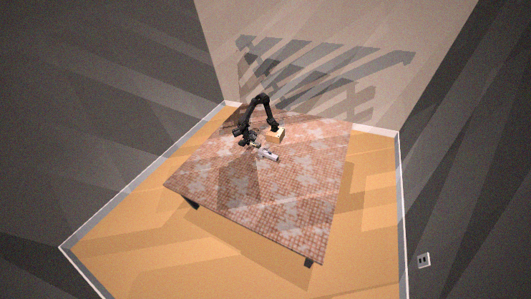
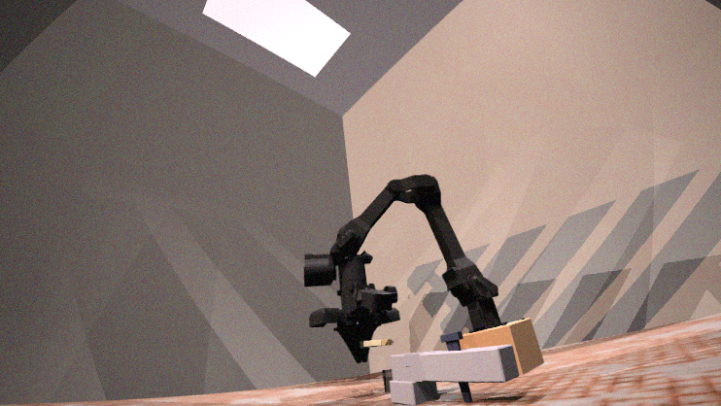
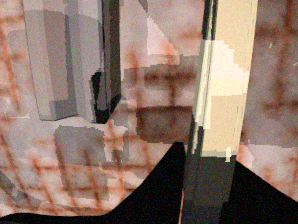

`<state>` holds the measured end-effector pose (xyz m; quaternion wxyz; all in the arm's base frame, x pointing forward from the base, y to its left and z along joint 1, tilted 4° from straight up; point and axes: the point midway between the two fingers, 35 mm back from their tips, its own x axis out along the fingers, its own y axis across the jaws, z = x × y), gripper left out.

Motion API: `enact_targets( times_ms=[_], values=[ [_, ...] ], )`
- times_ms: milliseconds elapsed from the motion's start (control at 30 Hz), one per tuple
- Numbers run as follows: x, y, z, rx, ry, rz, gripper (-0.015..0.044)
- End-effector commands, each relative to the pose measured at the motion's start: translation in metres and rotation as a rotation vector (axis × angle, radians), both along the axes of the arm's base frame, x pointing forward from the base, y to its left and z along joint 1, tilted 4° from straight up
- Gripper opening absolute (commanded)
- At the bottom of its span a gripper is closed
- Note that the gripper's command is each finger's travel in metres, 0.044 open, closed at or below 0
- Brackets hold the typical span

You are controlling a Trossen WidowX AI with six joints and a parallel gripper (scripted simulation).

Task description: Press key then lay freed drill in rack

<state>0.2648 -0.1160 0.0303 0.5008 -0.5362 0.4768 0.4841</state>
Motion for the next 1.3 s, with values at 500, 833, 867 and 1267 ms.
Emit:
enact_targets(
  times_ms=[500, 833, 867, 1267],
  values=[
    [0.003, 0.001, 0.006, 0.002, -0.007, 0.001, 0.0],
    [0.004, 0.001, 0.007, 0.002, -0.007, 0.001, 0.0],
    [0.003, 0.001, 0.007, 0.002, -0.007, 0.001, 0.0],
    [-0.02, -0.006, 0.0, 0.002, -0.005, 0.001, 0.0]
  ],
)
